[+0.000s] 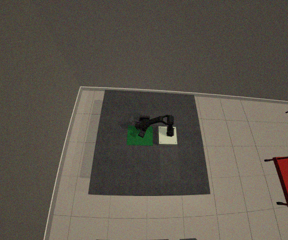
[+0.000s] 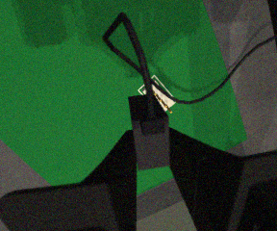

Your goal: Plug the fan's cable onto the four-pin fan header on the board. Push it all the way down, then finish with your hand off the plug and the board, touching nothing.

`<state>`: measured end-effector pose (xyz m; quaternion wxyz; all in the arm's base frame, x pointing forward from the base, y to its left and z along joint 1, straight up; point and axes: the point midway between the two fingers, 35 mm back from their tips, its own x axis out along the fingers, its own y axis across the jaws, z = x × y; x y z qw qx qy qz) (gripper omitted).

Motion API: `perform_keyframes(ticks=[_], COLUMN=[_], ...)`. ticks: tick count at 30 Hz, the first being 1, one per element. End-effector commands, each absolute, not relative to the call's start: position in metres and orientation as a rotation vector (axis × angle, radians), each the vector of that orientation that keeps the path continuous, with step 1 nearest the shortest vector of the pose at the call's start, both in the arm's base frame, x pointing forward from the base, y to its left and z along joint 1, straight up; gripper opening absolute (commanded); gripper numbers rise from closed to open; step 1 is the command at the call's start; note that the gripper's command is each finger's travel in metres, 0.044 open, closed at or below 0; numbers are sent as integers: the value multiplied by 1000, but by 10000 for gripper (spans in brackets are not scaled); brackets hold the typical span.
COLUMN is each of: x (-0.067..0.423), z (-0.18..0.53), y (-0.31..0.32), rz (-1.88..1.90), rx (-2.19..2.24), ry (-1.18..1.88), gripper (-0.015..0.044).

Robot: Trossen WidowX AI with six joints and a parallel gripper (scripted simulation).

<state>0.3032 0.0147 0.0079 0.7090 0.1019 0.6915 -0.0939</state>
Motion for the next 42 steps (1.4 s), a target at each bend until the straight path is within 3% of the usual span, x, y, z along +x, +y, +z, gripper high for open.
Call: perform_keyframes(ticks=[1,17,42], x=[303,303,295], z=[8,7,8], y=[10,-7,-11], rz=[-114,267,278], rx=[119,-274,-287], ry=[1540,1526,1525], gripper=[0,0,0])
